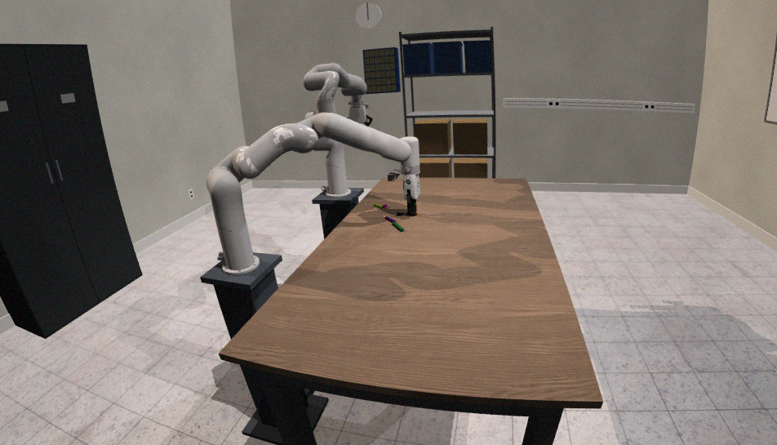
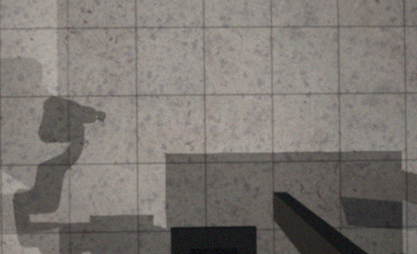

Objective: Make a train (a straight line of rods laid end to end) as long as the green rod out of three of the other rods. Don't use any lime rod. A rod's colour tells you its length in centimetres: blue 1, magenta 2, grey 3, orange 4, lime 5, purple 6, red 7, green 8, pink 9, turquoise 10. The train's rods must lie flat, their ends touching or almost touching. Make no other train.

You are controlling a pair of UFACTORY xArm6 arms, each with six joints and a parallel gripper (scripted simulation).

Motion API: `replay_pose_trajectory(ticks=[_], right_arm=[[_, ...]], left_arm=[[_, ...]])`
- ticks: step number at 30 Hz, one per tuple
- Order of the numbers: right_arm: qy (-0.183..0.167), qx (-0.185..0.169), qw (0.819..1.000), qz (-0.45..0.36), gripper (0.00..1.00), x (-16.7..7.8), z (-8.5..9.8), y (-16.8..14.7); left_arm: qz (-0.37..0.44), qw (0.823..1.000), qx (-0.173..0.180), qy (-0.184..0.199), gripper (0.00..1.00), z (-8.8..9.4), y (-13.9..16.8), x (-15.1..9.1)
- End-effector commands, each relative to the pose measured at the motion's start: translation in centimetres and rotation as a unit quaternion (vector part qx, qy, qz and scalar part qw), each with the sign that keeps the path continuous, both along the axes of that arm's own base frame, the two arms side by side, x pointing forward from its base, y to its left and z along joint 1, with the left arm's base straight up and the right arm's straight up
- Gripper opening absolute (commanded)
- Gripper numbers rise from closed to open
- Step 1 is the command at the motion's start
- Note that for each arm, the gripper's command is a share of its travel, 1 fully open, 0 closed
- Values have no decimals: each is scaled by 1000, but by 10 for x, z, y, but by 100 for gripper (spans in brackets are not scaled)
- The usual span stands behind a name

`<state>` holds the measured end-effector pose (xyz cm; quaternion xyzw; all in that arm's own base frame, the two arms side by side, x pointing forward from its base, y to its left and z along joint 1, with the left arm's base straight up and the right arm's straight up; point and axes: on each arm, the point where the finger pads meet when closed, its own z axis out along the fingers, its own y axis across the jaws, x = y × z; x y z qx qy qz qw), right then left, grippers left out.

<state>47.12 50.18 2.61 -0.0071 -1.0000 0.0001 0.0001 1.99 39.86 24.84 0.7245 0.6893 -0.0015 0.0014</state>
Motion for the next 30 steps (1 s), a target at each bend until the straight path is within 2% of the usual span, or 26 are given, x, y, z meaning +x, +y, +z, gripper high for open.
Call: replay_pose_trajectory(ticks=[1,24,25,30], right_arm=[[-2,2,1000,0,6,1,3,1],[-2,2,1000,0,6,0,3,1],[-2,2,1000,0,10,0,3,1],[-2,2,1000,0,14,0,3,1]], left_arm=[[0,1000,2,0,100,2,1,0],[0,1000,2,0,100,2,1,0],[0,1000,2,0,100,2,1,0],[0,1000,2,0,100,2,1,0]])
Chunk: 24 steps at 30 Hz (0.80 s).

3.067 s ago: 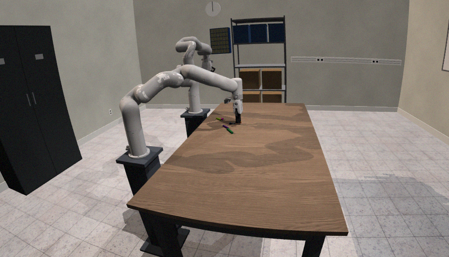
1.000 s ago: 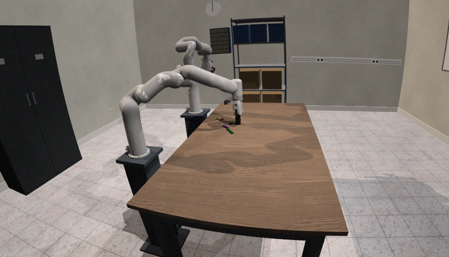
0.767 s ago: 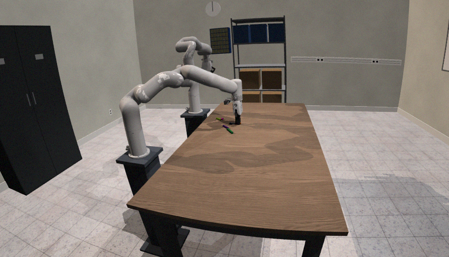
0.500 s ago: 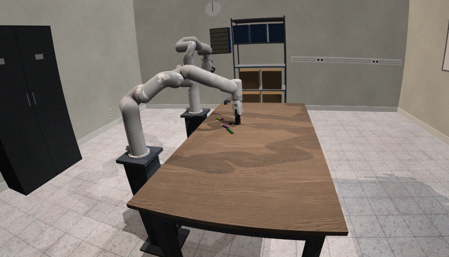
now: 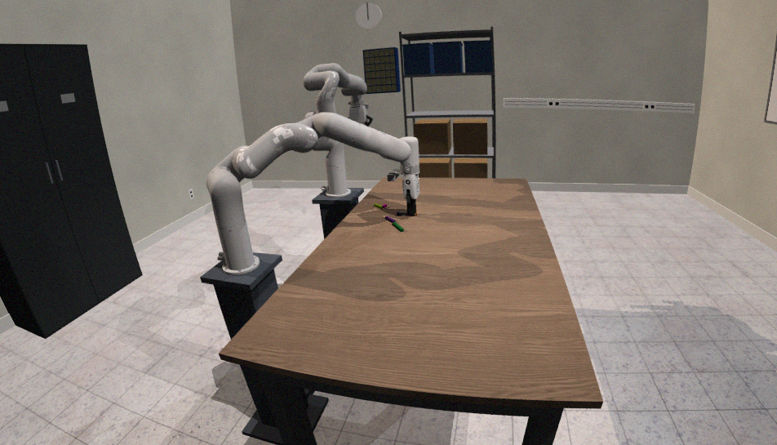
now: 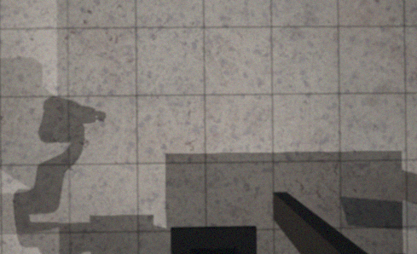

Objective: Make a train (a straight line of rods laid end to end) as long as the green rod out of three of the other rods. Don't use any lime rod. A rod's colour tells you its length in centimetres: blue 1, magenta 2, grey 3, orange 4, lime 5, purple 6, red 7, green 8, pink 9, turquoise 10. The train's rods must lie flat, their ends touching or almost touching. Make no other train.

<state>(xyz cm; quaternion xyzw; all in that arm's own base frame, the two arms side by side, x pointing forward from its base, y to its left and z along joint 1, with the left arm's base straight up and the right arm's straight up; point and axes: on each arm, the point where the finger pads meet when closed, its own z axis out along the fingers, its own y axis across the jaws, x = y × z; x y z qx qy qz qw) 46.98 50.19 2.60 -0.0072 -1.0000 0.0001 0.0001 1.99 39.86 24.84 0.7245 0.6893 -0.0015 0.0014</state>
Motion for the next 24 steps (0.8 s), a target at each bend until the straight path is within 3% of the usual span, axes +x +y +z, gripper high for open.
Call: replay_pose_trajectory(ticks=[1,5,9,24], right_arm=[[-2,2,1000,0,18,1,3,1],[-2,2,1000,0,18,1,3,1],[-2,2,1000,0,26,1,3,1],[-2,2,1000,0,26,1,7,1]], left_arm=[[0,1000,2,0,100,2,1,0],[0,1000,2,0,100,2,1,0],[0,1000,2,0,100,2,1,0],[0,1000,2,0,100,2,1,0]])
